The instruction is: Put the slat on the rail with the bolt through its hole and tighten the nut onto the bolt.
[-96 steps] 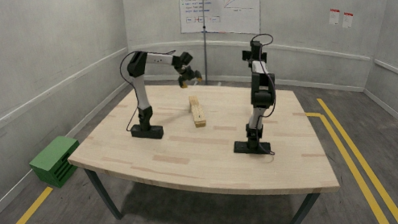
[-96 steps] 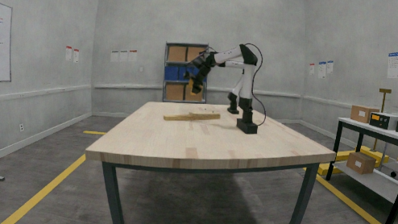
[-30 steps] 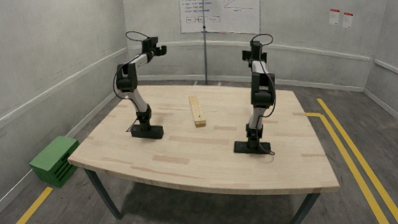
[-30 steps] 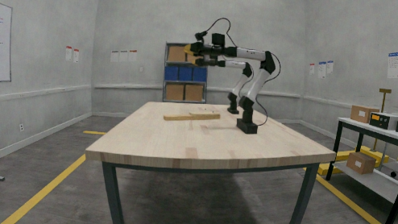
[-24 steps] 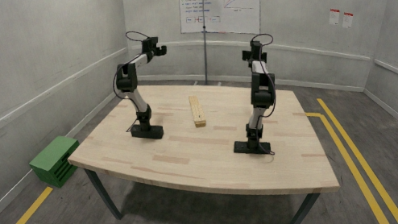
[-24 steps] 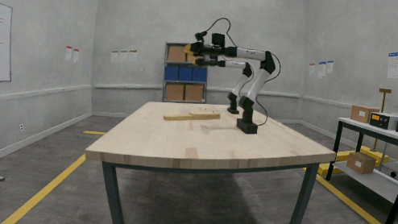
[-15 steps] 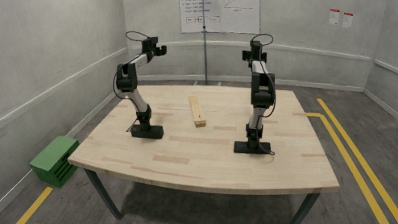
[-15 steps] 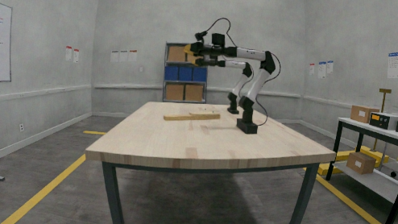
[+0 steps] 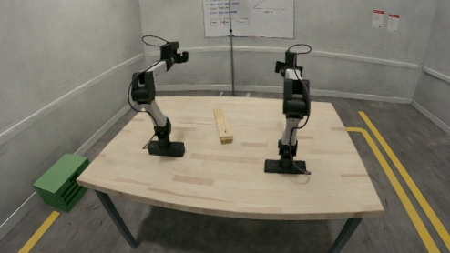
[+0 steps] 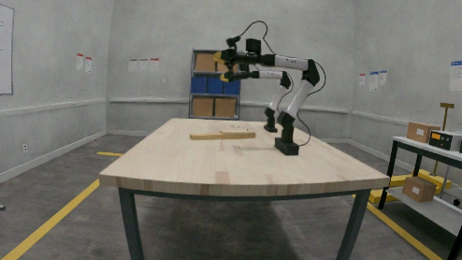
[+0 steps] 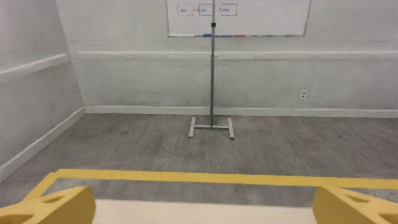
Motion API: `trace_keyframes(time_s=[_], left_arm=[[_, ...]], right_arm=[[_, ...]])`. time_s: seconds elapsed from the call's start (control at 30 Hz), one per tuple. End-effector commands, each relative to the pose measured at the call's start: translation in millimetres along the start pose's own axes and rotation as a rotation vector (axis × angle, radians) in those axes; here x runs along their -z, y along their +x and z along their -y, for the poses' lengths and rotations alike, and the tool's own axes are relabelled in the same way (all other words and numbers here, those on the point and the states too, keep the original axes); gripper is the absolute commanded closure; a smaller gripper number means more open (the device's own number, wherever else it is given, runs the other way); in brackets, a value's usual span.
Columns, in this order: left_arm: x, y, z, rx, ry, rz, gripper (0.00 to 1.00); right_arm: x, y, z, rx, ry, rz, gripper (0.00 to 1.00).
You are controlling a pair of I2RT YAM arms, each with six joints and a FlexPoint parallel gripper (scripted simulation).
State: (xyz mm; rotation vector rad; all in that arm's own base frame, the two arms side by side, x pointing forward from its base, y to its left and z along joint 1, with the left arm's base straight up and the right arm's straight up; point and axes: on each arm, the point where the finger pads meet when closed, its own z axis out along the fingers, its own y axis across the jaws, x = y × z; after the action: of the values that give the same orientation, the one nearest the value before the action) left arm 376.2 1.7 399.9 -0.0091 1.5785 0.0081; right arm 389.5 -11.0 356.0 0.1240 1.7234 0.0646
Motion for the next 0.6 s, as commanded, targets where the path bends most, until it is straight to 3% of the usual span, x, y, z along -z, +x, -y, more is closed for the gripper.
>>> trace_keyframes(time_s=[0.0, 0.57], left_arm=[[1.8, -6.7, 1.7, -0.001, 0.011, 0.02, 0.0], [1.8, -6.7, 1.7, -0.001, 0.011, 0.02, 0.0]], right_arm=[[-7.4, 31.1, 11.0, -0.061, 0.033, -0.1, 0.0], [-16.2, 100.0, 37.0, -0.256, 0.142, -0.331, 0.0]])
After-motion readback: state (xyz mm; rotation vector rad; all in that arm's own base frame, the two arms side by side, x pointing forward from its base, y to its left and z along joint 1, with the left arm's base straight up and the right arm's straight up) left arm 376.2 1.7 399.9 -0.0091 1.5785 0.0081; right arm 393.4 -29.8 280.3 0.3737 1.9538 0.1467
